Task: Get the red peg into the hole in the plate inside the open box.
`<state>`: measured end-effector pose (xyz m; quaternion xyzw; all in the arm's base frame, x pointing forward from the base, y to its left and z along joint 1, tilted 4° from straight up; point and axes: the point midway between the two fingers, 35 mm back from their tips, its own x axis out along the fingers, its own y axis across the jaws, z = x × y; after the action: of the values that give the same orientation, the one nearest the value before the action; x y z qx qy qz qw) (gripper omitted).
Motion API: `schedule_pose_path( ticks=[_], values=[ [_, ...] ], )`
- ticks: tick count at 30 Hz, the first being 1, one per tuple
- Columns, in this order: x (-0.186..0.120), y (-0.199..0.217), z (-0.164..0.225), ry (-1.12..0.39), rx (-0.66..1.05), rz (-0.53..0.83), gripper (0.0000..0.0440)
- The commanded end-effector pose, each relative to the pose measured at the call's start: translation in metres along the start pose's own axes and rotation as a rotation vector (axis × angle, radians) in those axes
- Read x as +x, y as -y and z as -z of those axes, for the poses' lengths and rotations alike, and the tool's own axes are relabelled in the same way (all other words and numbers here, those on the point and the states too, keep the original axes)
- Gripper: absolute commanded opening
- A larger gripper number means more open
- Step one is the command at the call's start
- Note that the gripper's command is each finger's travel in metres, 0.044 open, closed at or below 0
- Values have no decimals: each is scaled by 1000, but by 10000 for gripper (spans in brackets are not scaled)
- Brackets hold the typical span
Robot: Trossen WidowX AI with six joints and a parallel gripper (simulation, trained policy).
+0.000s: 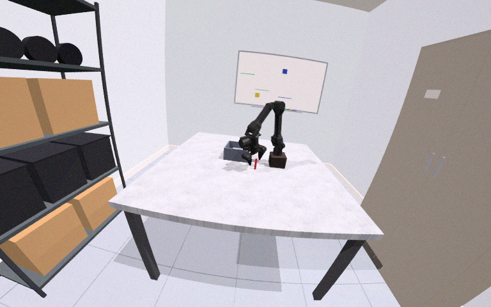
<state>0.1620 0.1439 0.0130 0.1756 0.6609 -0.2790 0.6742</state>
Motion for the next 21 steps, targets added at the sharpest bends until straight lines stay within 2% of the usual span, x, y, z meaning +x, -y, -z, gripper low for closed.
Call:
schedule_pose_path(
  ticks=[1,4,18,21],
  values=[
    [19,1,2,-7,3,10,431],
    [29,2,3,-14,1,16,373],
    [51,17,9,-47,1,122,10],
    [47,16,5,-27,-6,130,0]
  ],
)
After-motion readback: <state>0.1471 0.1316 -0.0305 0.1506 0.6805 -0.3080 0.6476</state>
